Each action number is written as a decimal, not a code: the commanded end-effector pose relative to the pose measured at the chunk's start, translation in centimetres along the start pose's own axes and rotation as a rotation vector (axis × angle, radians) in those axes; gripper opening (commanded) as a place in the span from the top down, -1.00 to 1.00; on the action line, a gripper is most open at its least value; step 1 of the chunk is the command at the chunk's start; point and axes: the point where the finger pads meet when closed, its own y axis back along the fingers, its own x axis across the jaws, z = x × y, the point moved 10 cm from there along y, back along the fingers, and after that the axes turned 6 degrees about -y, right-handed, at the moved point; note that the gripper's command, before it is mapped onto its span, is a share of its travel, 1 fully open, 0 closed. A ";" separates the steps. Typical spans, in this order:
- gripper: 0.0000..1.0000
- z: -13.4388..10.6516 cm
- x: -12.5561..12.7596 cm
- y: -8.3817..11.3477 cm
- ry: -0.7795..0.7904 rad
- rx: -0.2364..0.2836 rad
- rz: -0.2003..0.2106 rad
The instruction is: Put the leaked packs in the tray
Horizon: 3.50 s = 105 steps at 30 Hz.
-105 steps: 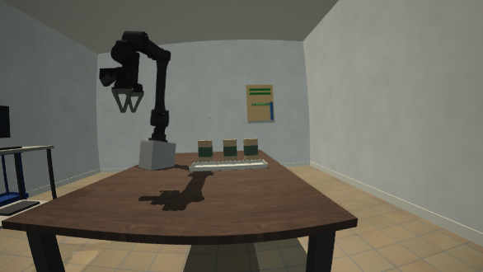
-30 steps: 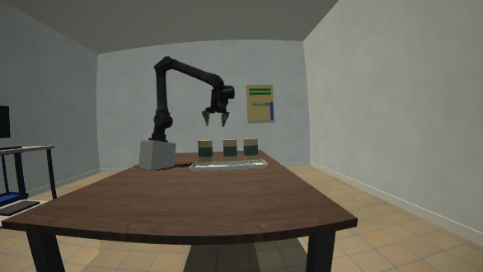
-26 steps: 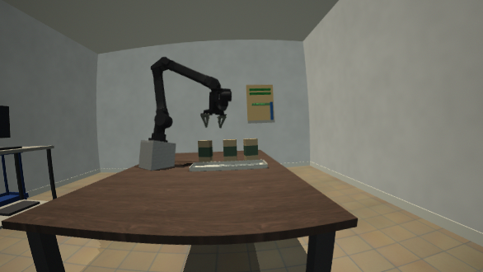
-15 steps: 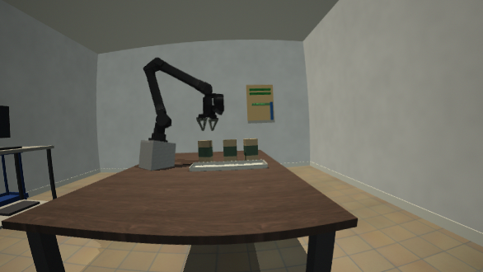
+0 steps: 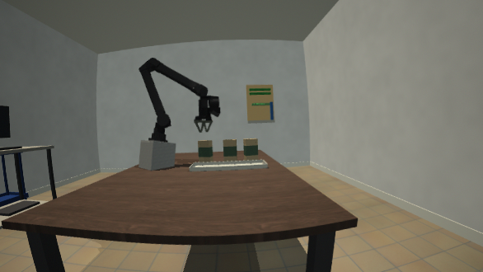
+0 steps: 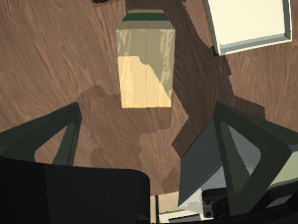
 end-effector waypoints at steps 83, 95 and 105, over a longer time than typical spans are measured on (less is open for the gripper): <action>-0.54 2.0 1.8 -2.8 0.010 -0.049 0.035; -0.54 2.0 1.8 -2.8 0.011 -0.049 0.035; -0.54 2.0 1.8 -2.8 0.011 -0.049 0.035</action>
